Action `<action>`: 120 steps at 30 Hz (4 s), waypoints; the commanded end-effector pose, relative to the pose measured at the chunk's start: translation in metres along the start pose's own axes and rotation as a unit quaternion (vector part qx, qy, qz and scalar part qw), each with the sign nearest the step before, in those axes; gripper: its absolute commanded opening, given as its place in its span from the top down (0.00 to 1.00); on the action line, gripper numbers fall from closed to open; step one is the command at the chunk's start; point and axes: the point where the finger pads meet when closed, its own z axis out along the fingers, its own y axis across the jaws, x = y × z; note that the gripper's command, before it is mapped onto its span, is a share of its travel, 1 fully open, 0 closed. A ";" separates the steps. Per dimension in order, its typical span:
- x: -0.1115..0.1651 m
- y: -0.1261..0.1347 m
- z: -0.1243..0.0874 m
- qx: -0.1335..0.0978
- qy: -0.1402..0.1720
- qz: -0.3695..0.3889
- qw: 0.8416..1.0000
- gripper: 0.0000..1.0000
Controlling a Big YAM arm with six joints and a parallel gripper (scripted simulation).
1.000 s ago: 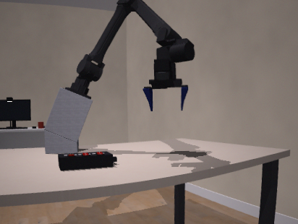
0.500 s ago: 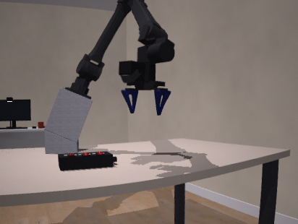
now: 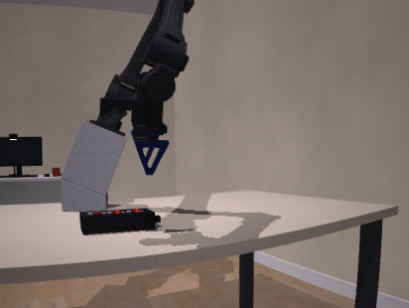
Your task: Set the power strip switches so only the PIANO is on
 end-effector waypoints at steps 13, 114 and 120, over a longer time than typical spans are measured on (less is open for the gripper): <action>-0.092 -0.008 0.010 0.057 0.016 0.343 0.938 0.00; -0.063 -0.070 -0.016 -0.119 0.009 -0.058 0.991 0.00; -0.060 -0.074 -0.022 -0.146 0.000 -0.112 0.983 0.00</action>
